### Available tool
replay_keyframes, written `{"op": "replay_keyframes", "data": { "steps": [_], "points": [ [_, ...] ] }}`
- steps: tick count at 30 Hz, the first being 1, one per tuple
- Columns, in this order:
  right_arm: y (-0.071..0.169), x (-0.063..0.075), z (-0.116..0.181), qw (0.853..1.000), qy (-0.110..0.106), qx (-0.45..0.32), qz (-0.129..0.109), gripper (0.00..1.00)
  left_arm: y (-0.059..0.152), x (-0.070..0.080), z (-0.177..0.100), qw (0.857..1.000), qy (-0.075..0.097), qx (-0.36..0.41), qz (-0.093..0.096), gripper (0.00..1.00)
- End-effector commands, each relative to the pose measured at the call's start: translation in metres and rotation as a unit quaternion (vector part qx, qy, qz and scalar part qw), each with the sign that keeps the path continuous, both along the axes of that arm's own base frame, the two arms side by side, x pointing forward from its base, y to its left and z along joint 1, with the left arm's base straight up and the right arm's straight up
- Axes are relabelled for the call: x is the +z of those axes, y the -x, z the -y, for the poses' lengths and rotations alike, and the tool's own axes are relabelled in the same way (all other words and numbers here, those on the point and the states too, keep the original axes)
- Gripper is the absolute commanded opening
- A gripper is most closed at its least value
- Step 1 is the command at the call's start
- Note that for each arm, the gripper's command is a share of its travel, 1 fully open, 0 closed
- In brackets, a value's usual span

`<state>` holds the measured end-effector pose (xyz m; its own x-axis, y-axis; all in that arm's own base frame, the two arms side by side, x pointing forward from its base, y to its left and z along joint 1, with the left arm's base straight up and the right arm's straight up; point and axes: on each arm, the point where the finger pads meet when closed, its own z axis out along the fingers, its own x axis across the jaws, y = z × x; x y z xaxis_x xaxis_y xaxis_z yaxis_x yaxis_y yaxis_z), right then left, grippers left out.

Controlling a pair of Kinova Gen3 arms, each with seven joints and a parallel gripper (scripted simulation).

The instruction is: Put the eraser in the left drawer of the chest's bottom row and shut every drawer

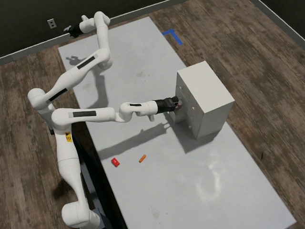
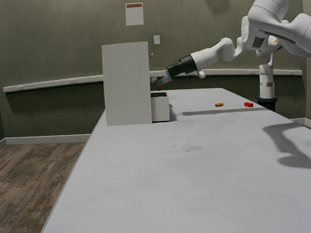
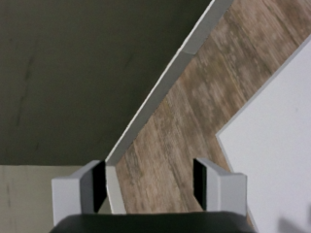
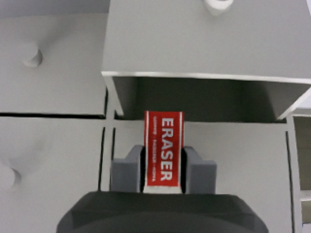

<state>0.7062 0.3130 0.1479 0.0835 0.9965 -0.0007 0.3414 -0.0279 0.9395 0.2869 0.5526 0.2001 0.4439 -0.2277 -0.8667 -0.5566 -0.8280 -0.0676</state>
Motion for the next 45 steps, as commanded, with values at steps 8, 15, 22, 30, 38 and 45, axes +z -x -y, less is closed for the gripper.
{"op": "replay_keyframes", "data": {
  "steps": [8,15,22,30,38,45],
  "points": [
    [0.000,-0.010,0.000,1.000,-0.001,0.000,0.001,0.45,0.000,0.001,0.000,1.000,-0.001,0.000,0.001,1.00],
    [0.000,-0.018,0.000,1.000,-0.001,0.000,0.001,0.45,0.000,0.001,0.000,1.000,-0.001,0.000,0.001,1.00],
    [0.000,-0.018,0.000,1.000,-0.001,0.000,0.001,0.45,0.000,0.001,0.000,1.000,-0.001,0.000,0.001,1.00],
    [0.000,-0.018,0.000,1.000,-0.001,0.000,0.001,0.45,0.000,0.001,0.000,1.000,-0.001,0.000,0.001,1.00],
    [0.000,-0.018,0.000,1.000,-0.001,0.000,0.001,0.51,0.000,0.001,0.000,1.000,-0.001,0.000,0.001,1.00],
    [0.000,-0.018,0.000,1.000,-0.001,0.000,0.001,0.69,0.000,0.001,0.000,1.000,-0.001,0.000,0.001,1.00]
  ]
}}
